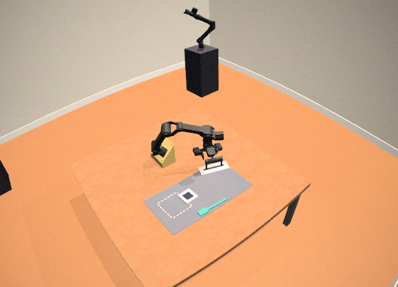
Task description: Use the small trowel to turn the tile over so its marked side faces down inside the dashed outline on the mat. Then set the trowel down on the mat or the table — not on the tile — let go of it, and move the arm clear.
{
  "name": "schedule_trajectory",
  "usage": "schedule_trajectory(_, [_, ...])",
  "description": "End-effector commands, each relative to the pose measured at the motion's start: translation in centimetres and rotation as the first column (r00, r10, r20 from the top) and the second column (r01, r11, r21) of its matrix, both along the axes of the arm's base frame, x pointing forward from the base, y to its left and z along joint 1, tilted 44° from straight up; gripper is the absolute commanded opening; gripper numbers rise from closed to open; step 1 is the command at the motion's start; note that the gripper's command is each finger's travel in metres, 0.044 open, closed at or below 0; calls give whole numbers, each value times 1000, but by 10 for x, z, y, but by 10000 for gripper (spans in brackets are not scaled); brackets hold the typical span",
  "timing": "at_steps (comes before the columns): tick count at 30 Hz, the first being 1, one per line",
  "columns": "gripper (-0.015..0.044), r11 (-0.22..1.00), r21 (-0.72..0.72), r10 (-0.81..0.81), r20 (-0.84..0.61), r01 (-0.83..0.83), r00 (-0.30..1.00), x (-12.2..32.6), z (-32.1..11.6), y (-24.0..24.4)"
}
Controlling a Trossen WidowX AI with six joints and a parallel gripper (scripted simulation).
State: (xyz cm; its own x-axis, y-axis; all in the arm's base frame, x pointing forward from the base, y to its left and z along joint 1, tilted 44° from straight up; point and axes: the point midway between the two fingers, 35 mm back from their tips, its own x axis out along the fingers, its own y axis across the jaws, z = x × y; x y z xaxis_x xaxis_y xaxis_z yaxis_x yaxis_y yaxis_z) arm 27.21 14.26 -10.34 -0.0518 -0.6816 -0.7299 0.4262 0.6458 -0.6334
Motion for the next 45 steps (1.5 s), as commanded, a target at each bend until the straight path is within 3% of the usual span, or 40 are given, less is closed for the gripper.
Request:
schedule_trajectory(1, [270, 994, 2, -112, 102, 112, 988, 3, -2, 5])
schedule_trajectory(12, [270, 925, 47, -368, 348, 377, 862, 8, -5, 14])
schedule_trajectory(25, [270, 760, 182, -596, 579, 624, 557, 14, -10, 24])
schedule_trajectory(41, [270, 482, 428, -701, 711, 764, 44, 20, -16, 35])
schedule_trajectory(45, [270, 470, 439, -701, 713, 765, 21, 20, -16, 36])
